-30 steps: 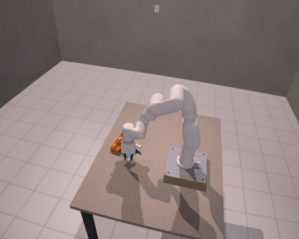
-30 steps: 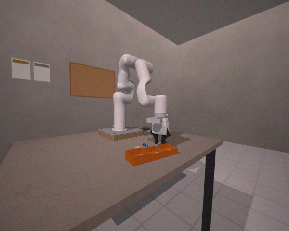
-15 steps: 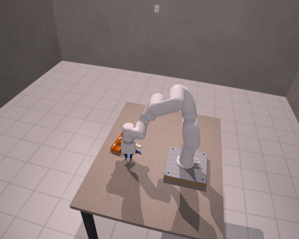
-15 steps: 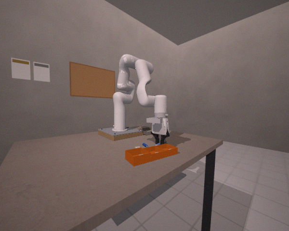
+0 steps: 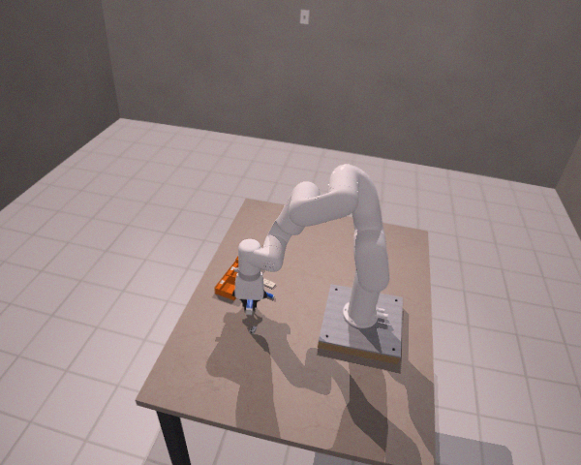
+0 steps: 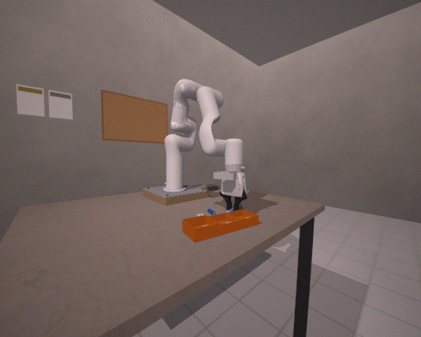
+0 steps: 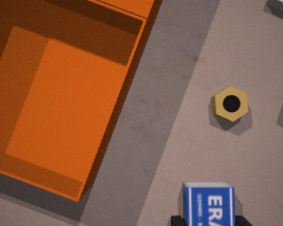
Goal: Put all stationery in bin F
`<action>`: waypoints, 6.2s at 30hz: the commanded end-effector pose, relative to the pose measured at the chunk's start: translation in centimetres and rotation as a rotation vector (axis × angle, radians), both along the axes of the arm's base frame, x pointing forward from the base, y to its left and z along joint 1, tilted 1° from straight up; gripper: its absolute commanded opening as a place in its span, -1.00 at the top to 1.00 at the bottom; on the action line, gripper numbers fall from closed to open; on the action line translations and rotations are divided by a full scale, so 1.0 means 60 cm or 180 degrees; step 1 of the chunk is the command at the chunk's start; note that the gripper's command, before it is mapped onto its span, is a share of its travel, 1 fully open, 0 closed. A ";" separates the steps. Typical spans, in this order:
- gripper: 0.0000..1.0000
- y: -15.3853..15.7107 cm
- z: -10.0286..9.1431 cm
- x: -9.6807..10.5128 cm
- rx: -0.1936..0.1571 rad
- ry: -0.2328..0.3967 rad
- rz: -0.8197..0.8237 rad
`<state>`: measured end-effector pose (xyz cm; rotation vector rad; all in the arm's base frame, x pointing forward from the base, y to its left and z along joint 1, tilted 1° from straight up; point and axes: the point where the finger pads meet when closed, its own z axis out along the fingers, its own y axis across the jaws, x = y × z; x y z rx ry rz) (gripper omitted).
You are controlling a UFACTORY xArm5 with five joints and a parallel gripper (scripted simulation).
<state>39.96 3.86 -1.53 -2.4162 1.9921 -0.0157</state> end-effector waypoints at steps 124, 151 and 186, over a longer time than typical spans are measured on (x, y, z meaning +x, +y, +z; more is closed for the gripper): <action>0.39 -0.111 0.029 0.155 0.0011 -0.0008 -0.1170; 0.39 -0.112 0.069 0.154 0.0011 -0.0008 -0.1170; 0.39 0.084 0.115 -0.003 0.0035 -0.0006 -0.1230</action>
